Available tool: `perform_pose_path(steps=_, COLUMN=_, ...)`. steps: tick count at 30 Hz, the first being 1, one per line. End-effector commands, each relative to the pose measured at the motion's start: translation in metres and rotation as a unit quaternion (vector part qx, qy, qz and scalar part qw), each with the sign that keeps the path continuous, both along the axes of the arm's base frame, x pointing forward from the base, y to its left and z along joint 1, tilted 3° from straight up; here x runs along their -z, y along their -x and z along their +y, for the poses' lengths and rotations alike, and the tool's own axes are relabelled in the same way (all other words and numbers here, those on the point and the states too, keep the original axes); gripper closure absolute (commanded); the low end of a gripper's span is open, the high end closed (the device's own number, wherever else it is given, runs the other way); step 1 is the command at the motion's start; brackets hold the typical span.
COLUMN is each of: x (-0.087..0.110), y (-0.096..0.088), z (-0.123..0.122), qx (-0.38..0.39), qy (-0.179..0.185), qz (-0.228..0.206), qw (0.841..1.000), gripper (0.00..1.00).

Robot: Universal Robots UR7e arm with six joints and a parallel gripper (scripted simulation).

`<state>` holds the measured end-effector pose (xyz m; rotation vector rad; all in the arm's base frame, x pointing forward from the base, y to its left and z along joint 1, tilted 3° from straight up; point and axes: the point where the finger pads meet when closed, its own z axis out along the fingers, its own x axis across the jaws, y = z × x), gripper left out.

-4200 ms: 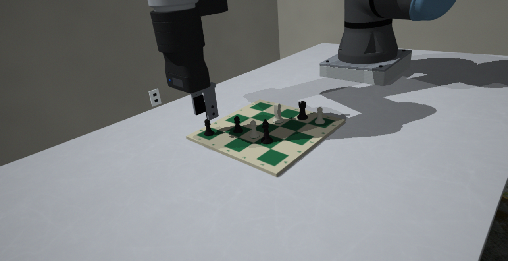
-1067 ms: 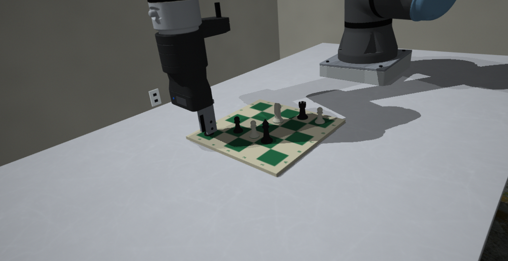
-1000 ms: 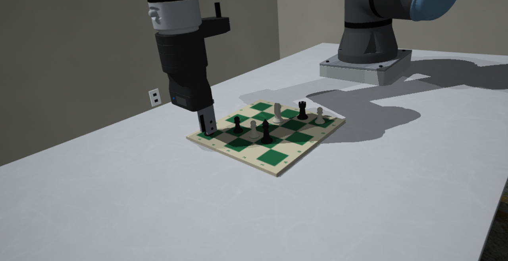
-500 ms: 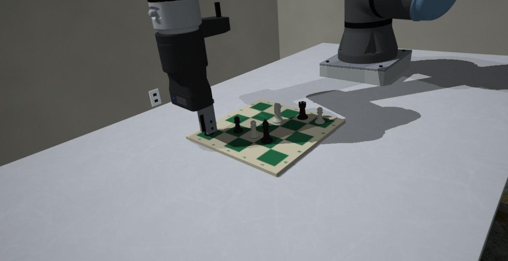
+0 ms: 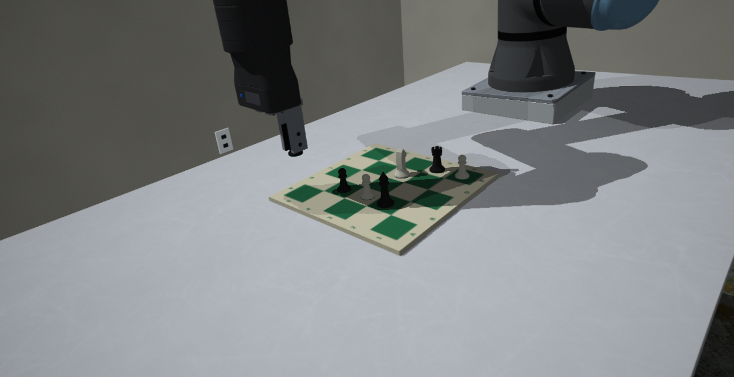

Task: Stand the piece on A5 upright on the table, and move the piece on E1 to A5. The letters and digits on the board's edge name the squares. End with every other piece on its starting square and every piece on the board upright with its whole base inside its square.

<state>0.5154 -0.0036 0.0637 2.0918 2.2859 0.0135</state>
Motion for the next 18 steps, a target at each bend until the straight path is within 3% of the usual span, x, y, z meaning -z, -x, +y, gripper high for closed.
perform_pose_path(steps=1, x=-0.036, y=0.001, z=0.001, qx=0.0, qy=0.0, qz=0.0, qw=1.0, gripper=1.0)
perform_pose_path(steps=15, x=-0.043, y=0.001, z=0.001, qx=0.0, qy=0.0, qz=0.0, qw=1.0, gripper=1.0)
perform_pose_path(steps=18, x=-0.042, y=-0.005, z=0.014, qx=-0.003, qy=0.0, qz=0.0, qw=1.0, gripper=1.0)
